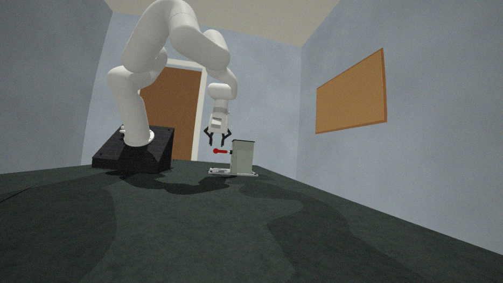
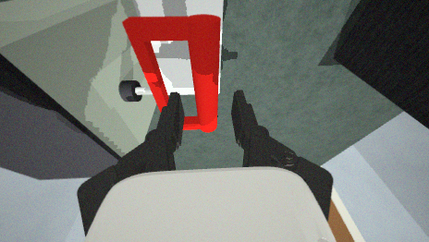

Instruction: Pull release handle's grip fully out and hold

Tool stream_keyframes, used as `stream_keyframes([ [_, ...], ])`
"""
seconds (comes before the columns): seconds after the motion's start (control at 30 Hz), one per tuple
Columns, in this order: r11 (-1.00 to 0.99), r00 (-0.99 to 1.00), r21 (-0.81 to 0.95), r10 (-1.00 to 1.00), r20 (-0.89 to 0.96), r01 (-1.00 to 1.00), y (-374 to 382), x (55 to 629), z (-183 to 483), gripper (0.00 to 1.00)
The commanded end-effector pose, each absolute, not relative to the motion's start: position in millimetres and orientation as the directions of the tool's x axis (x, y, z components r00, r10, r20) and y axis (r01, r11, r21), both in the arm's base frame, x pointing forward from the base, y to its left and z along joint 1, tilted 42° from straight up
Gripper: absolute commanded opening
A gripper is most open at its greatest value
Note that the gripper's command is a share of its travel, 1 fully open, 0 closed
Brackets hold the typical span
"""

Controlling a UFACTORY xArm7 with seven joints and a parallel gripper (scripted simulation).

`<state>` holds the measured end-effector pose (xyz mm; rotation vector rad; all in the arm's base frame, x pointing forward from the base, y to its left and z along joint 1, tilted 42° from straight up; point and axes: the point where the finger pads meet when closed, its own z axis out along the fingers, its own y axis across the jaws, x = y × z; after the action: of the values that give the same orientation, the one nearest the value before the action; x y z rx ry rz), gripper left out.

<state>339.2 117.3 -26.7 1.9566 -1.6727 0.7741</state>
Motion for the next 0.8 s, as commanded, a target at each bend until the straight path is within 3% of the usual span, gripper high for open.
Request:
stream_keyframes([
  [0.0, -0.166, 0.108, -0.024, -0.735, 0.669, -0.986, 118.2, 339.9, -27.1, 0.54],
  [0.77, -0.166, 0.108, -0.024, -0.735, 0.669, -0.986, 118.2, 340.2, -27.6, 0.54],
])
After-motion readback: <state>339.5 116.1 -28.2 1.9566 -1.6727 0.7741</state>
